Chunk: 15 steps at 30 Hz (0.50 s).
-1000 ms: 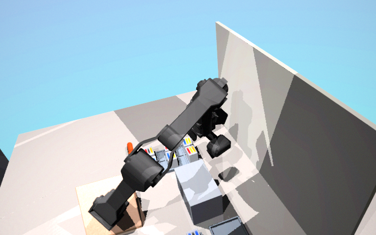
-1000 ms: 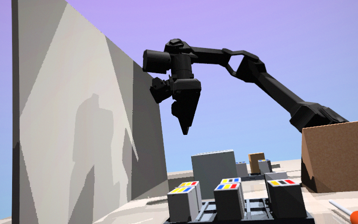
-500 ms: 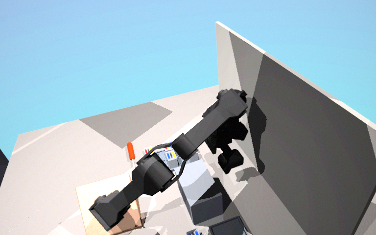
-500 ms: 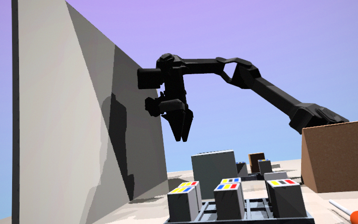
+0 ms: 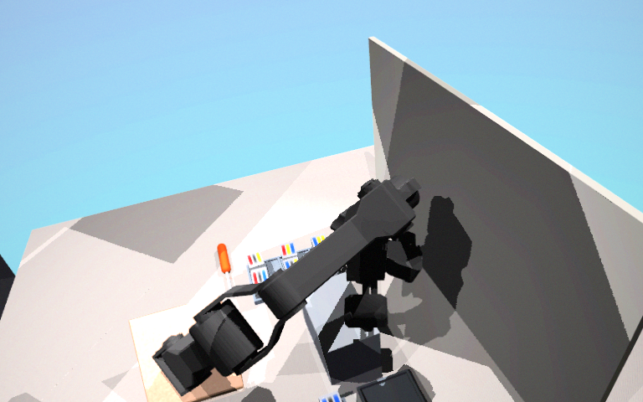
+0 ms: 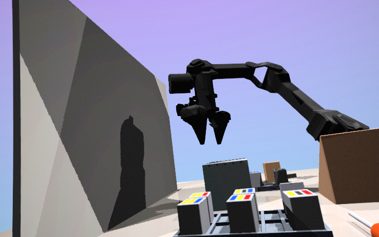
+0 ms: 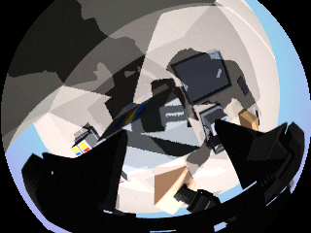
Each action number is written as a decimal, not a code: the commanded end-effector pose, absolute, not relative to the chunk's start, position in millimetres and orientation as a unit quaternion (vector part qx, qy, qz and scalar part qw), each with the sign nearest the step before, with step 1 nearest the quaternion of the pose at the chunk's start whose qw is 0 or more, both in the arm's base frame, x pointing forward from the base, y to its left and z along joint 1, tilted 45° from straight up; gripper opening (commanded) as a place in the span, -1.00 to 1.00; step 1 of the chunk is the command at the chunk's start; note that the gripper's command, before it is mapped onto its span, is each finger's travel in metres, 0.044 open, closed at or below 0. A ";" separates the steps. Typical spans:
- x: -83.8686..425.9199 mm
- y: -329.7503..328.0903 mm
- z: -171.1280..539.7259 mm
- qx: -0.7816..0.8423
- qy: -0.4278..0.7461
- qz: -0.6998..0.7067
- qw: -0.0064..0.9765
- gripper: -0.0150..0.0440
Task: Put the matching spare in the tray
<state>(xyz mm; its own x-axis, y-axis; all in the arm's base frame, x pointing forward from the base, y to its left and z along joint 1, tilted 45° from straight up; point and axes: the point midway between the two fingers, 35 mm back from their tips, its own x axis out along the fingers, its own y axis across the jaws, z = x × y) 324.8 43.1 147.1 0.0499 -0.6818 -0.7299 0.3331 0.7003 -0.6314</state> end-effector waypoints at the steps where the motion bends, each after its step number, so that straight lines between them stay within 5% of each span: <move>1: 292.8 17.7 171.6 -0.057 0.539 -0.425 0.725 1.00; 15: 159.7 -57.7 191.6 0.285 0.290 -0.610 0.680 1.00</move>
